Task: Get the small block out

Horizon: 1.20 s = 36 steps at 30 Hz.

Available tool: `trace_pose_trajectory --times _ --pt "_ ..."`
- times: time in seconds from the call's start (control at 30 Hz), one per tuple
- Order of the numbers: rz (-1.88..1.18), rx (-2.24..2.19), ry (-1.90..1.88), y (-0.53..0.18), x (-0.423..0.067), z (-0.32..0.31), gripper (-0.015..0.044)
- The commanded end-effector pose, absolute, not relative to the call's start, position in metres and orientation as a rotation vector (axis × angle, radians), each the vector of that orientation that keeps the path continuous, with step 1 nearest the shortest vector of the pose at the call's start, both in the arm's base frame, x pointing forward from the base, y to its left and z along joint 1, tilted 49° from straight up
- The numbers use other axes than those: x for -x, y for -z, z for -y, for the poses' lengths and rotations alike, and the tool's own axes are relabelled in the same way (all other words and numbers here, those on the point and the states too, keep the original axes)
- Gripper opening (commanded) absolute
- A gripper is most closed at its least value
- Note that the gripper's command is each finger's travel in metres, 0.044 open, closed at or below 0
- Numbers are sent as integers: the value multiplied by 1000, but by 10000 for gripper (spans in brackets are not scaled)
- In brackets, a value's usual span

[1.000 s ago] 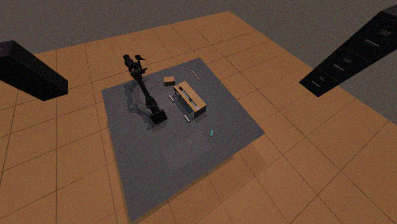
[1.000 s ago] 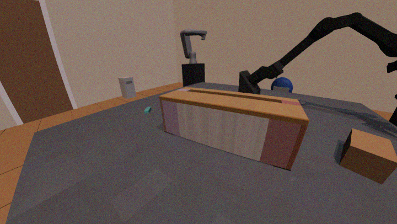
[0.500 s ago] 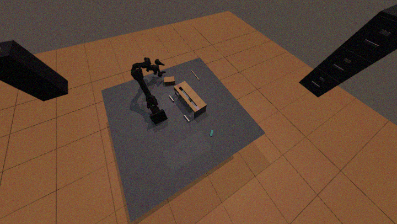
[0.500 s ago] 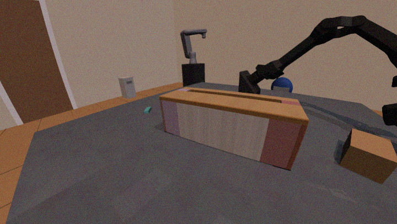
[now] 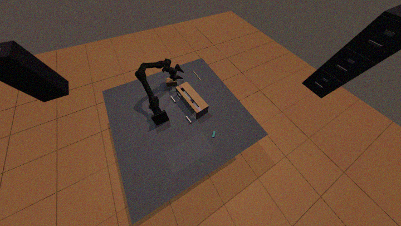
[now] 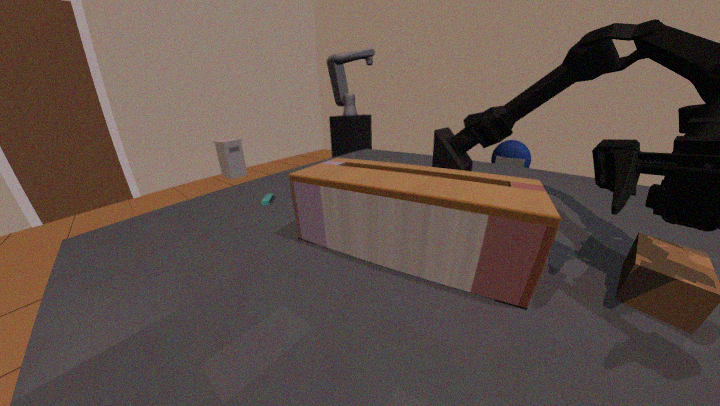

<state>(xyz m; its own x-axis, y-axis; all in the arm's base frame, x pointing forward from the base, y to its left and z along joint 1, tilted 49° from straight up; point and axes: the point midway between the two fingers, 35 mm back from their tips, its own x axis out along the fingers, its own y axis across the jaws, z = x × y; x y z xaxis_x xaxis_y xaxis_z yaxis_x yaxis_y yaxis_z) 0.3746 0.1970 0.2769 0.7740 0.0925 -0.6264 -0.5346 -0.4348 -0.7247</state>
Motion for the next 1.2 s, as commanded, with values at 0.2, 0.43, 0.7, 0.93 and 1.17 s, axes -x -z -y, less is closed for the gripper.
trace_pose_trajectory --times 0.2,0.43,0.7,0.93,1.17 --pt "-644 1738 -1124 -167 -379 -88 400" --pt "-746 1356 -1392 -101 -338 -22 400" --pt "-709 945 -1464 -74 -295 14 400" --pt "-709 945 -1464 -74 -295 14 400" --pt "-709 945 -1464 -69 -295 9 400"
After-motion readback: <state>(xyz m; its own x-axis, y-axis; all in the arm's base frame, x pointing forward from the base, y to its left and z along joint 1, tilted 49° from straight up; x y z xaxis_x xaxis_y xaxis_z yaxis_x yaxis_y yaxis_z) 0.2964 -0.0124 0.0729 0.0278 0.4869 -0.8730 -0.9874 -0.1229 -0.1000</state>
